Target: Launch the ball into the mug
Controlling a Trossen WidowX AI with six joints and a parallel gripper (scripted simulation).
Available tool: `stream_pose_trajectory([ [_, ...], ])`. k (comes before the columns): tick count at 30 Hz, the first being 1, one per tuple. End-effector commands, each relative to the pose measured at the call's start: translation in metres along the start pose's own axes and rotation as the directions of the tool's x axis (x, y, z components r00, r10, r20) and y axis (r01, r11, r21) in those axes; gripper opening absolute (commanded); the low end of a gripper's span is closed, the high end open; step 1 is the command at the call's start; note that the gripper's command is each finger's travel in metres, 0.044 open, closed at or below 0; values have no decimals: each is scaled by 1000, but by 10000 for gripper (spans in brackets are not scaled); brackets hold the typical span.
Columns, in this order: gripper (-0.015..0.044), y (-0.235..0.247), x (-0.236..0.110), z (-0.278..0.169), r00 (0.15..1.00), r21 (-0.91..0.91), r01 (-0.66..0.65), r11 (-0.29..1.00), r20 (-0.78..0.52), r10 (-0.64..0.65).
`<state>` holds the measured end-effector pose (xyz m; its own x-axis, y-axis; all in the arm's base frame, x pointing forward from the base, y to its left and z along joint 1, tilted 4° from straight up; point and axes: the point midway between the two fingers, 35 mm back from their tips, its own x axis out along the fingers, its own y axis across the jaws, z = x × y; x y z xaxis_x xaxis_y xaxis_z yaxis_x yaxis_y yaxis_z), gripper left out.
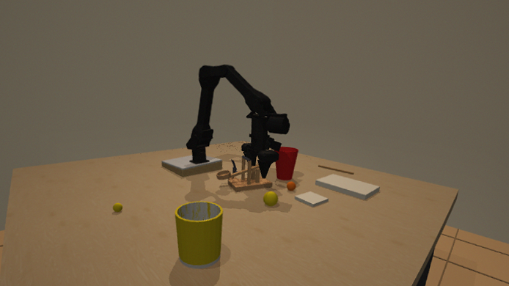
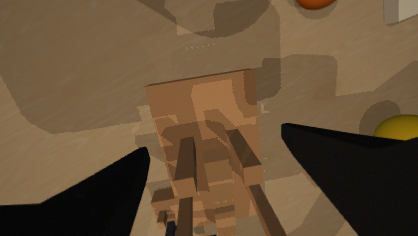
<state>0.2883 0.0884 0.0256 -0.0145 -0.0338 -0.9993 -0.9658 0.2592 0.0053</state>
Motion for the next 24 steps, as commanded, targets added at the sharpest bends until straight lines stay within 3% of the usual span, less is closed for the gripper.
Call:
stream_pose_trajectory([
  [1, 440, 2, 10, -2, 1000, -4, -11, 1000, -11, 11],
  [8, 440, 2, 11, -2, 1000, -4, -11, 1000, -11, 11],
  [19, 151, 1, 8, -1, 1000, 0, -5, 1000, -3, 5],
  [24, 118, 1, 8, -1, 1000, 0, -5, 1000, -3, 5],
])
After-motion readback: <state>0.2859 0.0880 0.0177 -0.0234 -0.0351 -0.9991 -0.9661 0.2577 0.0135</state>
